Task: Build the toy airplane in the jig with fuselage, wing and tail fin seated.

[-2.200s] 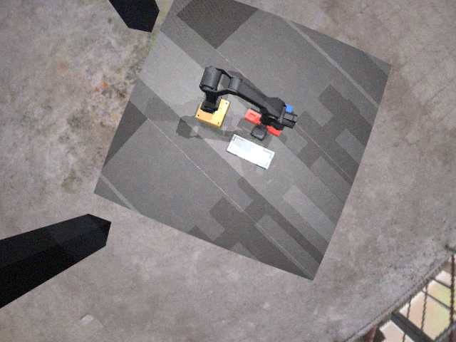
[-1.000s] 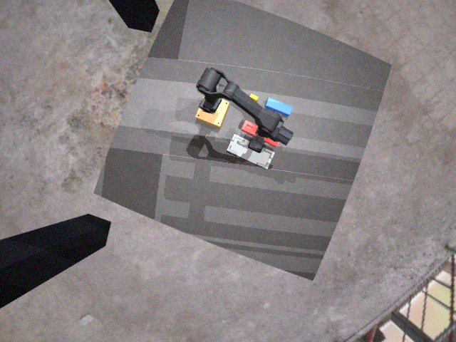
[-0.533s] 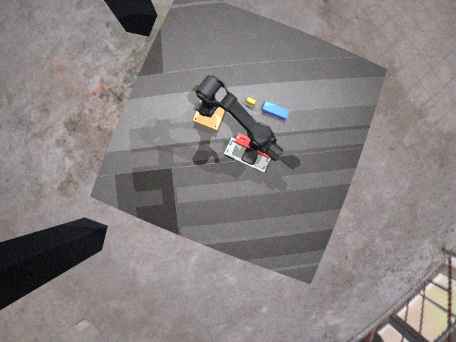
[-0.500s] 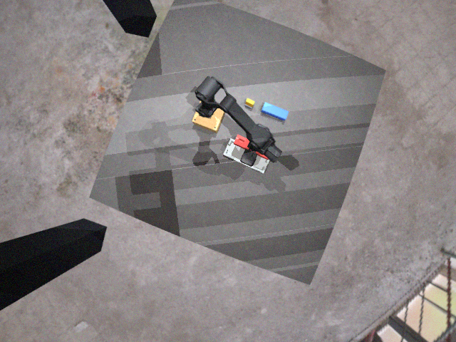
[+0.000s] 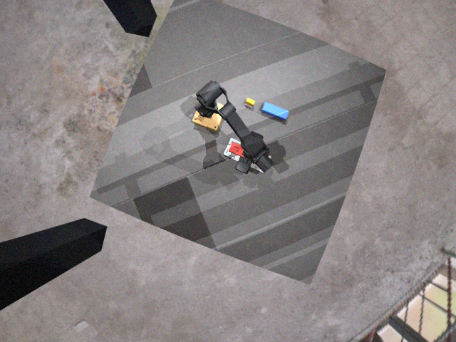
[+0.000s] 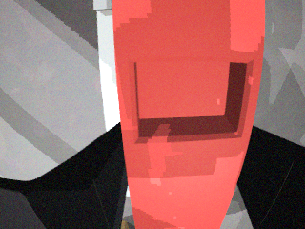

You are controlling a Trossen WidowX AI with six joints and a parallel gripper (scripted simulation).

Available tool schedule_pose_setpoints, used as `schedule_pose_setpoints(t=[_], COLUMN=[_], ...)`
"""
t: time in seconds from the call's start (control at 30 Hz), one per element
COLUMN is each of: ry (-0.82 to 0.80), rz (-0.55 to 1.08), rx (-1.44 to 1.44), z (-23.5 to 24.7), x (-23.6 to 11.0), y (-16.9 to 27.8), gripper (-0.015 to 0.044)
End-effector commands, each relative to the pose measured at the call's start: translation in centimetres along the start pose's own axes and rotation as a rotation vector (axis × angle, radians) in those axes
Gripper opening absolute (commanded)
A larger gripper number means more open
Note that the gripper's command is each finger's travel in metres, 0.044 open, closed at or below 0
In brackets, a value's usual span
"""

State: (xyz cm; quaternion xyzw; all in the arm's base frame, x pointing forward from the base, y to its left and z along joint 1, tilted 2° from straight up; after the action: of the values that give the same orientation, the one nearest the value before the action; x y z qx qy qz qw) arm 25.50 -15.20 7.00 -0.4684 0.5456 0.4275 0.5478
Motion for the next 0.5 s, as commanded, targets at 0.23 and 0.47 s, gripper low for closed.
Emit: schedule_pose_setpoints(t=[0.23, 0.47], ry=[-0.006, -0.006], rz=[0.003, 0.003], rx=[-0.008, -0.008], z=[-0.05, -0.05], x=[0.28, 0.28], y=[0.01, 0.01], gripper=[0.0195, 0.0195])
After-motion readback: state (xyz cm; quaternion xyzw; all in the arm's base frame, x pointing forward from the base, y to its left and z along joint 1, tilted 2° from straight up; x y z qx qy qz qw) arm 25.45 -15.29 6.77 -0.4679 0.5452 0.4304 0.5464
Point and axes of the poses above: the point midway between the two fingers, 35 mm back from their tips, its own x axis out along the fingers, its own z axis across the jaws, y = z × x, the point moved 2 cm from there along -x, back along the fingers, and after that the axes turned 4 degrees about x, right-handed, at the moved point
